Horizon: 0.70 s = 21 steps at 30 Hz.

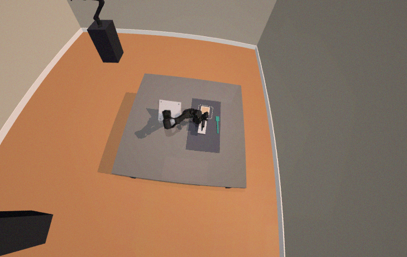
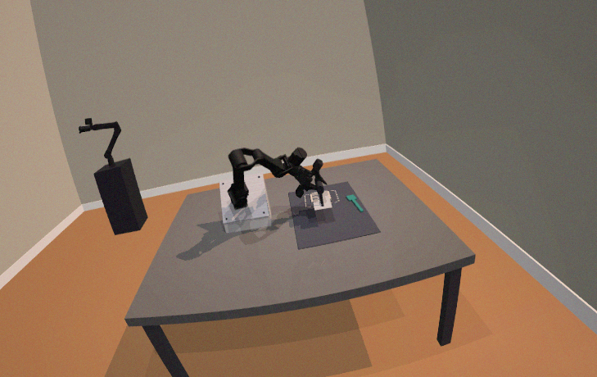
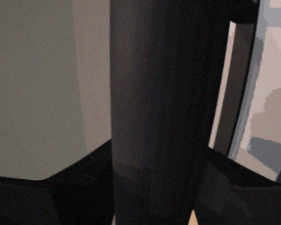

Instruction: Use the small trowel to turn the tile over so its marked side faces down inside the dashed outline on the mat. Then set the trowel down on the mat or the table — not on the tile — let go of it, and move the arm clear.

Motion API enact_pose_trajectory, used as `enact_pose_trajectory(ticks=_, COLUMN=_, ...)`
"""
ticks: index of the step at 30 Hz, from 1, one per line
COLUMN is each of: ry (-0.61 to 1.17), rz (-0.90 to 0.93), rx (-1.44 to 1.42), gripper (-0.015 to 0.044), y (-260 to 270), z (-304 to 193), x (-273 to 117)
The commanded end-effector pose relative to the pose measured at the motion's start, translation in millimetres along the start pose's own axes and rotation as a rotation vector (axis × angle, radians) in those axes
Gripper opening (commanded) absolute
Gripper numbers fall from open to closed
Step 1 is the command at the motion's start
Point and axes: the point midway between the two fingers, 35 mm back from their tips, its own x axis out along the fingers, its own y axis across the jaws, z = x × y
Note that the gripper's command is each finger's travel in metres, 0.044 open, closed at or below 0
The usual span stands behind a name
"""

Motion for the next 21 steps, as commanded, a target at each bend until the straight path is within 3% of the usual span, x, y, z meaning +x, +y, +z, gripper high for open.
enact_pose_trajectory(ticks=1, ry=0.011, rz=0.008, rx=-0.003, gripper=0.0, y=-2, z=11, x=-1)
enact_pose_trajectory(ticks=21, ry=0.048, rz=0.001, rx=-0.029, gripper=0.0, y=-35, z=62, x=-7)
